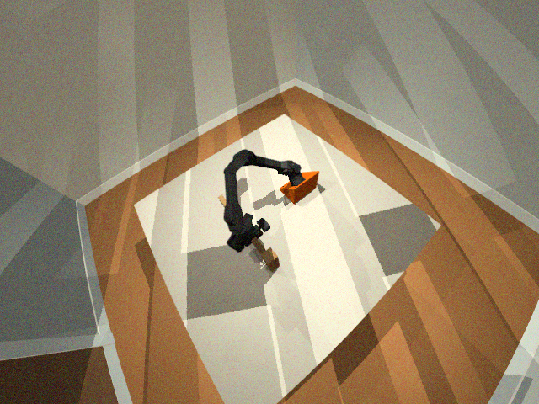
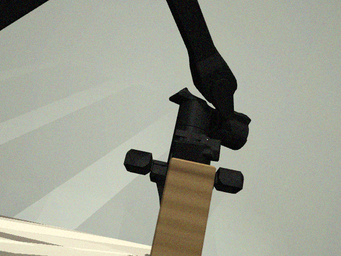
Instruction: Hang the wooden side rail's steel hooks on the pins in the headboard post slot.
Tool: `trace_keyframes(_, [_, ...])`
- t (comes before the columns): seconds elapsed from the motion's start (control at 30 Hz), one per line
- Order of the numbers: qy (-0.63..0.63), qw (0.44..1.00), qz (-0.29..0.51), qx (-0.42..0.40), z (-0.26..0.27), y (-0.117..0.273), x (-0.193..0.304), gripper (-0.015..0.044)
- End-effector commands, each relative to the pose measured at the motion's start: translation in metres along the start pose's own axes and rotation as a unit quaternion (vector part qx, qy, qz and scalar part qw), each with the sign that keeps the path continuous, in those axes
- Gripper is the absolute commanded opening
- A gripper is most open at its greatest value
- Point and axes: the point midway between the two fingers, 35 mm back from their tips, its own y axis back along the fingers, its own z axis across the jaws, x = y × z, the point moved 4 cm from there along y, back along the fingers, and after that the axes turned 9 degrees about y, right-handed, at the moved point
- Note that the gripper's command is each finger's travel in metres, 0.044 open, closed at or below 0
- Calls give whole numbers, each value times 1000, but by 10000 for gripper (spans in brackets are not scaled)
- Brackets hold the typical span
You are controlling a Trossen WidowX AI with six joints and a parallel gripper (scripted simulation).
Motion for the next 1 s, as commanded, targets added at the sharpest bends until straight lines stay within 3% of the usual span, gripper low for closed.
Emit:
trace_keyframes(0.0, [2,1000,1,-6,0,3,4,0])
trace_keyframes(0.97, [2,1000,1,-6,0,4,7,0])
